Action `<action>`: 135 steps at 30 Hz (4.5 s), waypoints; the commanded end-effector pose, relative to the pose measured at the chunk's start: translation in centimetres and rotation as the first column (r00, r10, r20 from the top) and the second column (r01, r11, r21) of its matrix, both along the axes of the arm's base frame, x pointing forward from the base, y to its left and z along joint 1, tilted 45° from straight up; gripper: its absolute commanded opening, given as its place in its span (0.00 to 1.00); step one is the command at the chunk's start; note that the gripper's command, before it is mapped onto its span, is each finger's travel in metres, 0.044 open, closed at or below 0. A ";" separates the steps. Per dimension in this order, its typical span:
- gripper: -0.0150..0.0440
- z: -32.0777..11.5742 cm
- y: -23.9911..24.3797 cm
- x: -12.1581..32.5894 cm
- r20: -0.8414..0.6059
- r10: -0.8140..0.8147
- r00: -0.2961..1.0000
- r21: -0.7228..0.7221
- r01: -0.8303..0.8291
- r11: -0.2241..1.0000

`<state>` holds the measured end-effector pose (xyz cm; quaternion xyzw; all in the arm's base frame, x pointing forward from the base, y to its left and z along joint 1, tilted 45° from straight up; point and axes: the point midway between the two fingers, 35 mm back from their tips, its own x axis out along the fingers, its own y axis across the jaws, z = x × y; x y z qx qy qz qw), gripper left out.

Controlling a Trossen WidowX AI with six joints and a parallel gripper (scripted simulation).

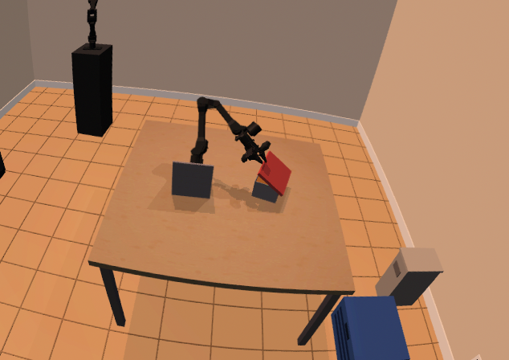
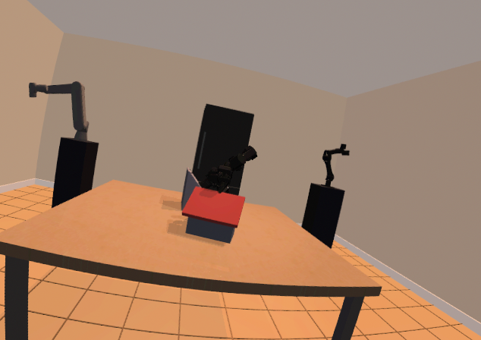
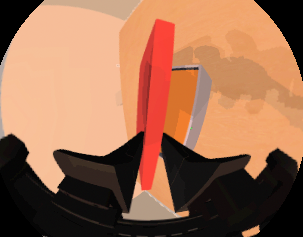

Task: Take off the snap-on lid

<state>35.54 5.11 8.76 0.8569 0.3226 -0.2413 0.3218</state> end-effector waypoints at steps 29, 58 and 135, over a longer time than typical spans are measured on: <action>0.25 2.6 -3.2 2.9 0.009 -0.001 1.000 -0.006 0.001 1.000; 0.25 2.9 -5.7 2.5 0.008 -0.001 1.000 -0.008 0.001 1.000; 0.25 -7.1 -16.7 -2.1 0.008 -0.001 1.000 -0.016 0.001 1.000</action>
